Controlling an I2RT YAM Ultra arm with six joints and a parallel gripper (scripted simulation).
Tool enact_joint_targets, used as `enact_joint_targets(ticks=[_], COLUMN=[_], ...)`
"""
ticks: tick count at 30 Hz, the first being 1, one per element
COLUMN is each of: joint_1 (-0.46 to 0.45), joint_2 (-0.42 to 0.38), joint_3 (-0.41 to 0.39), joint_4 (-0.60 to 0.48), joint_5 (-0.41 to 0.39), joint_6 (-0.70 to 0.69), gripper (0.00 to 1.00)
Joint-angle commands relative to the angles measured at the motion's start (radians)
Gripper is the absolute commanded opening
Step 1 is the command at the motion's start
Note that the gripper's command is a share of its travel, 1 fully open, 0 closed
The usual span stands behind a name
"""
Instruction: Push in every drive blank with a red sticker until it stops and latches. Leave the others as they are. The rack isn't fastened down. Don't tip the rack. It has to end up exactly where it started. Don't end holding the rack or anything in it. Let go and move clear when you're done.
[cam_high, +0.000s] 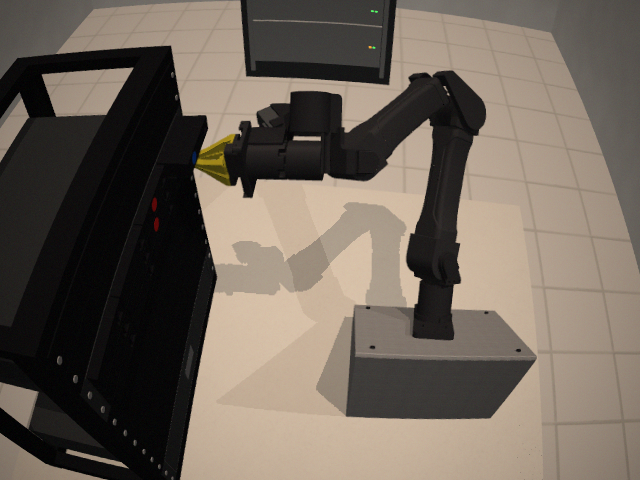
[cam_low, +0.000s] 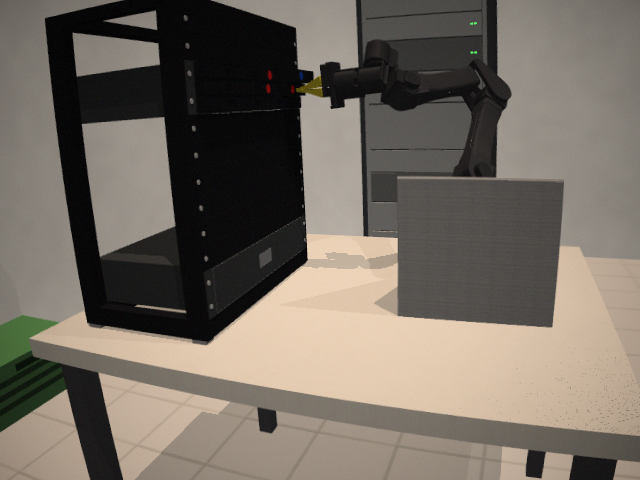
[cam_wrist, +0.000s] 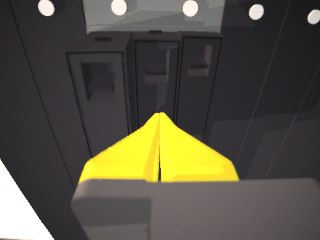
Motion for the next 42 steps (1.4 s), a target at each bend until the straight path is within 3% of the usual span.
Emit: enact_joint_targets(ticks=[1, 42], joint_1=[0.010, 0.007], joint_2=[0.019, 0.033], joint_3=[0.061, 0.080], joint_4=[0.021, 0.016], joint_5=[-0.064, -0.064], joint_6=[-0.004, -0.005], gripper=[0.00, 0.00])
